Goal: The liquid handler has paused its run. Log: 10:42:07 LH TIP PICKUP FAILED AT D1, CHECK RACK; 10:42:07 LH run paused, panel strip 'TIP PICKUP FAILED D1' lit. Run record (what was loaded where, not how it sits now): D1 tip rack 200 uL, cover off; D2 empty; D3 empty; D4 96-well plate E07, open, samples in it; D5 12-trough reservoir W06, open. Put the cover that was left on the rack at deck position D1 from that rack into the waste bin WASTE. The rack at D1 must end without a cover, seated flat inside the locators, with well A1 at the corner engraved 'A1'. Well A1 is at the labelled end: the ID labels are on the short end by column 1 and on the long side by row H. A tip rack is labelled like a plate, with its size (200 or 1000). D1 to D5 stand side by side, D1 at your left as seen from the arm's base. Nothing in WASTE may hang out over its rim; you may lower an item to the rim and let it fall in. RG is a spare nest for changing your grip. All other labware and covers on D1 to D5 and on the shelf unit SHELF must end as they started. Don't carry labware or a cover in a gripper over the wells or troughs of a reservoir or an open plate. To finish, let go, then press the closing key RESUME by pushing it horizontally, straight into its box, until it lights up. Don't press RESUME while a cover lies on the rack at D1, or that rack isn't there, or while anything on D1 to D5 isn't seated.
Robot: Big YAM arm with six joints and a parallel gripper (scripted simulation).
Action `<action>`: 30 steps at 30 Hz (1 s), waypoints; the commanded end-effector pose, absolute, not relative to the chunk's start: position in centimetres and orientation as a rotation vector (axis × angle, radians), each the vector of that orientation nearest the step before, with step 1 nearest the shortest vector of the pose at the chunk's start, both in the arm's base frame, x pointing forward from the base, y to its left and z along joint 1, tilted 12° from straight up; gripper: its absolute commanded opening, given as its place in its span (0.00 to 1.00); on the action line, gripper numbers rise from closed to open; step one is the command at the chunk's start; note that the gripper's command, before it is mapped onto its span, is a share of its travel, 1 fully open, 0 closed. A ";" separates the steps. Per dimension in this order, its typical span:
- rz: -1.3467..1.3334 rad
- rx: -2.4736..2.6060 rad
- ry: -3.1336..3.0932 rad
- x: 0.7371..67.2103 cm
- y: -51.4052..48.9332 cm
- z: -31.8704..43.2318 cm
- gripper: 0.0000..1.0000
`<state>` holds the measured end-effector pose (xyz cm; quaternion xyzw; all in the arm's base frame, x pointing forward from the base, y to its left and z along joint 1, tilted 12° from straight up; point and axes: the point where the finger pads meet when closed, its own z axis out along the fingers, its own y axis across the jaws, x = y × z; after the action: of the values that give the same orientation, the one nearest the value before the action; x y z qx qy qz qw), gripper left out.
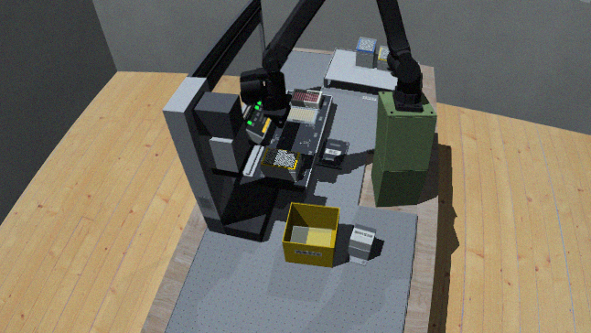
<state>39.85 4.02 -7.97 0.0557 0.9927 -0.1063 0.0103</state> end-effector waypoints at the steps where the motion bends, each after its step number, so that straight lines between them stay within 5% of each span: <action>1: -0.303 0.189 3.041 40.7 6.1 -6.6 0.00; 30: -0.300 0.188 3.061 35.3 18.7 -9.8 0.00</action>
<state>34.17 16.42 -9.97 0.0449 0.9934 -0.1039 0.0173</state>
